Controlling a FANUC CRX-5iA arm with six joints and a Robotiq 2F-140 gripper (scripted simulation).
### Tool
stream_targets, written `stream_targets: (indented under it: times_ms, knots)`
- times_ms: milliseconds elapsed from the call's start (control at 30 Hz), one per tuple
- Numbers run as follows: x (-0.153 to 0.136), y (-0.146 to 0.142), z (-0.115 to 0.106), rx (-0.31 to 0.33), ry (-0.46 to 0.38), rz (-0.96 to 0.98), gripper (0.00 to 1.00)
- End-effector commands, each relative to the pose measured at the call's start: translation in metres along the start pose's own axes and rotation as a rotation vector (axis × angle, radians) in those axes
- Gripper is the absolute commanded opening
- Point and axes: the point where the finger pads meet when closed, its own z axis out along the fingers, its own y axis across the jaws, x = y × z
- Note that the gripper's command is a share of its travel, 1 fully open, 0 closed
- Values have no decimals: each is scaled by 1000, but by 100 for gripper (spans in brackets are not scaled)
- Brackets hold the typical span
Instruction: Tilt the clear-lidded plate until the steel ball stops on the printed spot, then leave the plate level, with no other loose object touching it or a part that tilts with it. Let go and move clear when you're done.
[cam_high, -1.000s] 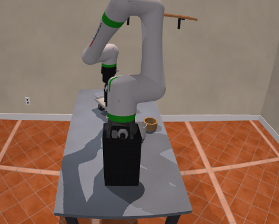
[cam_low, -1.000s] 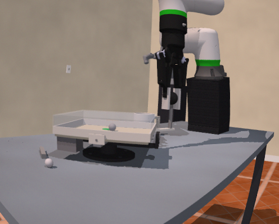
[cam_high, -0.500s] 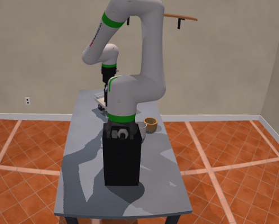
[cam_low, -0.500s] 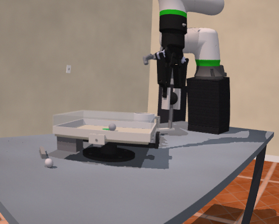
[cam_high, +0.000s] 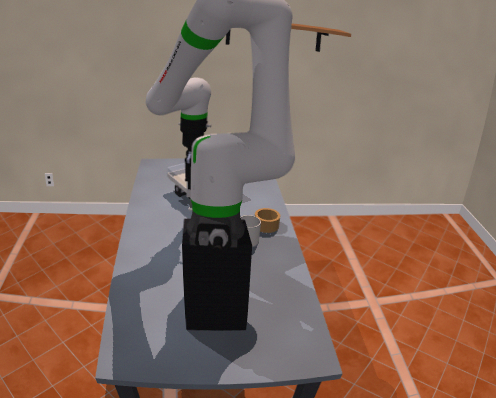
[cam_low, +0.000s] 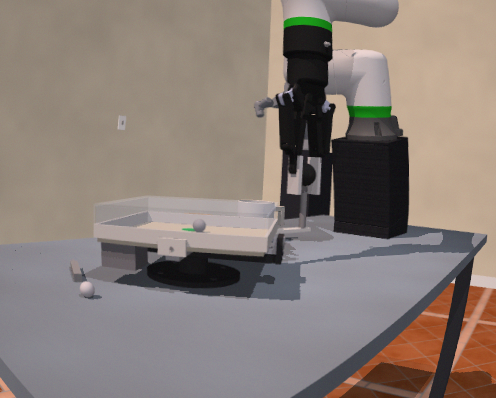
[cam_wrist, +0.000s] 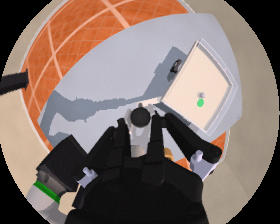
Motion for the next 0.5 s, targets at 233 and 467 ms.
stream_targets:
  times_ms: [233,467]
  knots:
    - [0,0,0,0,0,0,10]
    - [0,0,0,0,0,0,10]
